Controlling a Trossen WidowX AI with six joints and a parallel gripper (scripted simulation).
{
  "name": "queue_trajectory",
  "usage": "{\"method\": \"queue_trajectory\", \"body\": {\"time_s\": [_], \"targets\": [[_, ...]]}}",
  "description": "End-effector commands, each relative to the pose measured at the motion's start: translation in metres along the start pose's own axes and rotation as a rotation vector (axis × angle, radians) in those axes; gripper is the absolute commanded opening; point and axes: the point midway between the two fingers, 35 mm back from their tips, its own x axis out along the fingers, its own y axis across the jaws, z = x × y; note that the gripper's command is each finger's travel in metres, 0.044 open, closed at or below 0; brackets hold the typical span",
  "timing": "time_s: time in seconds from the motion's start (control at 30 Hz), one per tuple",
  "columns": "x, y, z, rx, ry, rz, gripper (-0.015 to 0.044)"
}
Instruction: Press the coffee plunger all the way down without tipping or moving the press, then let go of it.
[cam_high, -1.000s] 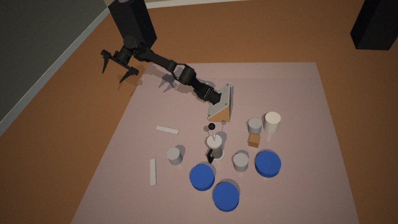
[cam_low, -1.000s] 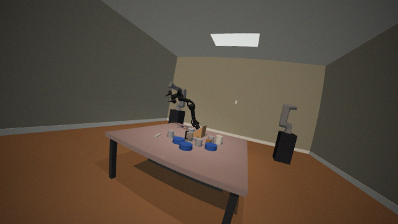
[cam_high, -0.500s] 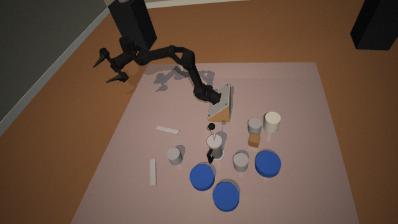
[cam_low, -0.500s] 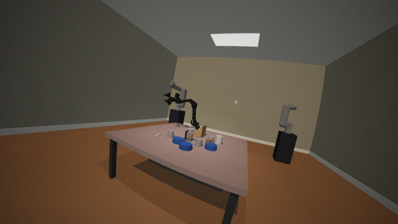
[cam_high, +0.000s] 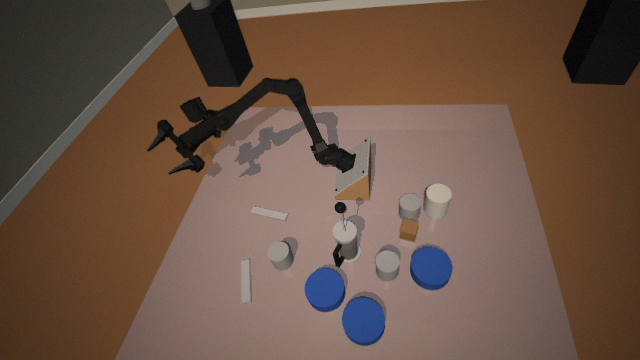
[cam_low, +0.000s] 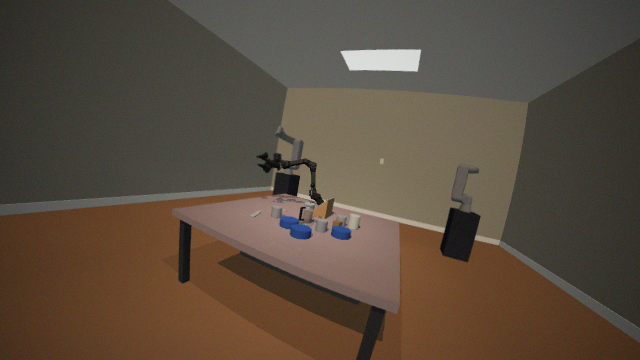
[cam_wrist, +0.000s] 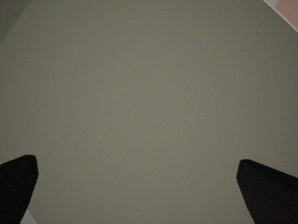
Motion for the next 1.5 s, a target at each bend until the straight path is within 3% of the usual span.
{"method": "queue_trajectory", "body": {"time_s": [0.0,0.23,0.43,0.63,0.87,1.1,1.33,1.47], "targets": [[0.018,-0.03,-0.009,-0.033,0.023,-0.048,0.044],[0.053,-0.121,-0.04,-0.078,0.024,-0.257,0.044],[0.058,-0.207,-0.1,-0.244,0.103,-0.496,0.044],[0.029,-0.283,-0.173,-0.531,0.261,-0.72,0.044],[-0.039,-0.341,-0.252,-1.012,0.526,-0.868,0.044],[-0.123,-0.362,-0.31,-1.604,0.808,-0.817,0.044],[-0.199,-0.35,-0.344,-2.205,0.987,-0.541,0.044],[-0.213,-0.345,-0.349,-2.322,0.998,-0.46,0.044]]}}
